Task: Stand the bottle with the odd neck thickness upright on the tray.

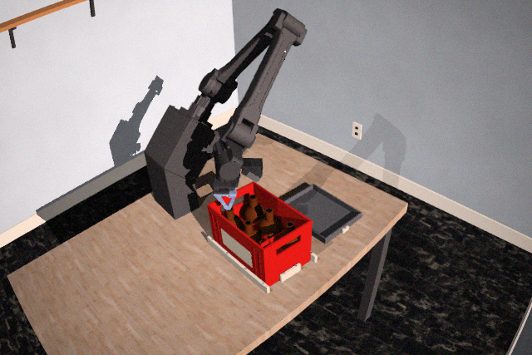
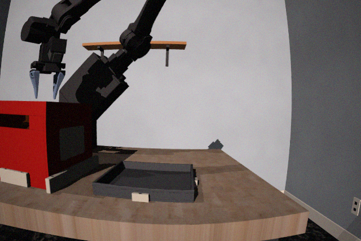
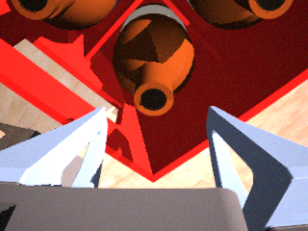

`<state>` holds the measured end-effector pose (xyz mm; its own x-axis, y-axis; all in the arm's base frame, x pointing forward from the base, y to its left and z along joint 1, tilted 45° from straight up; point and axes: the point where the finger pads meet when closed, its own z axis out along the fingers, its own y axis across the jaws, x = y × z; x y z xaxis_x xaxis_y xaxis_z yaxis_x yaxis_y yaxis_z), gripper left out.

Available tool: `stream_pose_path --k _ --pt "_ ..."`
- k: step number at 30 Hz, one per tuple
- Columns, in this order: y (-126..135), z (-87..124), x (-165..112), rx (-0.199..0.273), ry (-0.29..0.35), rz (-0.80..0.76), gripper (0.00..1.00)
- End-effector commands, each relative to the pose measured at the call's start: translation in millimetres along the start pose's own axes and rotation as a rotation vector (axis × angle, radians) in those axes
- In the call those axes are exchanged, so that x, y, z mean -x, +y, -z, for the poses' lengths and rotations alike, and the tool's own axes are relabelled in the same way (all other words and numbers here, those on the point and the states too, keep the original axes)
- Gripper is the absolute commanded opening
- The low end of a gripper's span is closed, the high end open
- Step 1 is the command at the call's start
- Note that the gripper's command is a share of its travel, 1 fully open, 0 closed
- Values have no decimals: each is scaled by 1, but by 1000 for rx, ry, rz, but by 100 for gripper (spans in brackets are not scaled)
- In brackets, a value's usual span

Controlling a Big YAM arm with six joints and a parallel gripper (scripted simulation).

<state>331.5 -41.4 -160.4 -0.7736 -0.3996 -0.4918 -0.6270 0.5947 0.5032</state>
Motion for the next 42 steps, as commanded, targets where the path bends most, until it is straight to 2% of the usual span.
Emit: stream_pose_path --k 1,22,42 --pt "4 -12 -4 17 8 -5 61" --pt "5 -12 -5 18 8 -5 61" --pt "-2 -4 -10 -3 -7 -6 61"
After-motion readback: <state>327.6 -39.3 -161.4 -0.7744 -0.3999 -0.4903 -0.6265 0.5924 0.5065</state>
